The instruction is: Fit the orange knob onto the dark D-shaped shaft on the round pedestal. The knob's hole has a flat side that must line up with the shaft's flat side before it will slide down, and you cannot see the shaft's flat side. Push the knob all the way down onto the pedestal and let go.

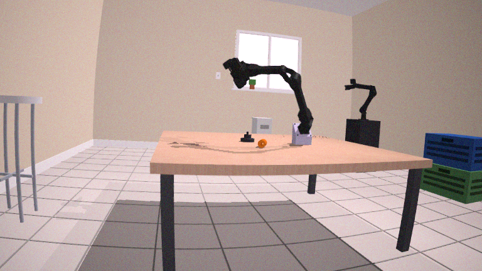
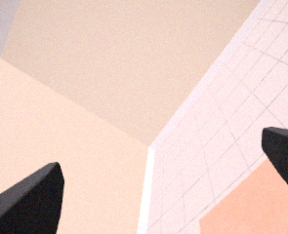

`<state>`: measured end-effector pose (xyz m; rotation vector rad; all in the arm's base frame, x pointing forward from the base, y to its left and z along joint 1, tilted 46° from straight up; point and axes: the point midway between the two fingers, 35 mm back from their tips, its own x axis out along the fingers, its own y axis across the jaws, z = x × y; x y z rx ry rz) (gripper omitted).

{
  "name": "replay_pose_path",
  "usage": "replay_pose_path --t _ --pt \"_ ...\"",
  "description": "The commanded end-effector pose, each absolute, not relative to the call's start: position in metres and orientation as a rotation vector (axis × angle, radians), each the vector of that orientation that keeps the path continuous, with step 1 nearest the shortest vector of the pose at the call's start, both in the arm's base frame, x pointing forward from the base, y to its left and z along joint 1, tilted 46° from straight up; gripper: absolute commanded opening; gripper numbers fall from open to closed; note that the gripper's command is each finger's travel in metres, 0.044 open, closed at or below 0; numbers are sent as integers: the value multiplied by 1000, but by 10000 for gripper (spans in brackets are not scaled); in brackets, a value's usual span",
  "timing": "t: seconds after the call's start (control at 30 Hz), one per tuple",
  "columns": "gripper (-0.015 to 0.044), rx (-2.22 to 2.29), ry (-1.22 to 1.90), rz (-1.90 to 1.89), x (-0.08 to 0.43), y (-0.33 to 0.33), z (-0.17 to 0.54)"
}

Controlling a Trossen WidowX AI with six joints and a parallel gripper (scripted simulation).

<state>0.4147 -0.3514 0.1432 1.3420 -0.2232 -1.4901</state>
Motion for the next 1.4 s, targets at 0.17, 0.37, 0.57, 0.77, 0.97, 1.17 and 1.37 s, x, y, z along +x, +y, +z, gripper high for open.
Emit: replay_pose_path --t 0.17,0.37,0.57,0.77,0.97,1.17,1.37 --pt "440 1748 471 -1230 421 -196 89" --pt "440 1982 915 -1077 393 -91 82" --pt "440 2212 1384 -929 345 6 100" --pt "440 2398 1774 -811 300 67 132" --pt "440 2403 1783 -808 299 69 133" --pt "440 2402 1782 -808 300 73 128" --pt "440 2403 1784 -806 301 86 116"
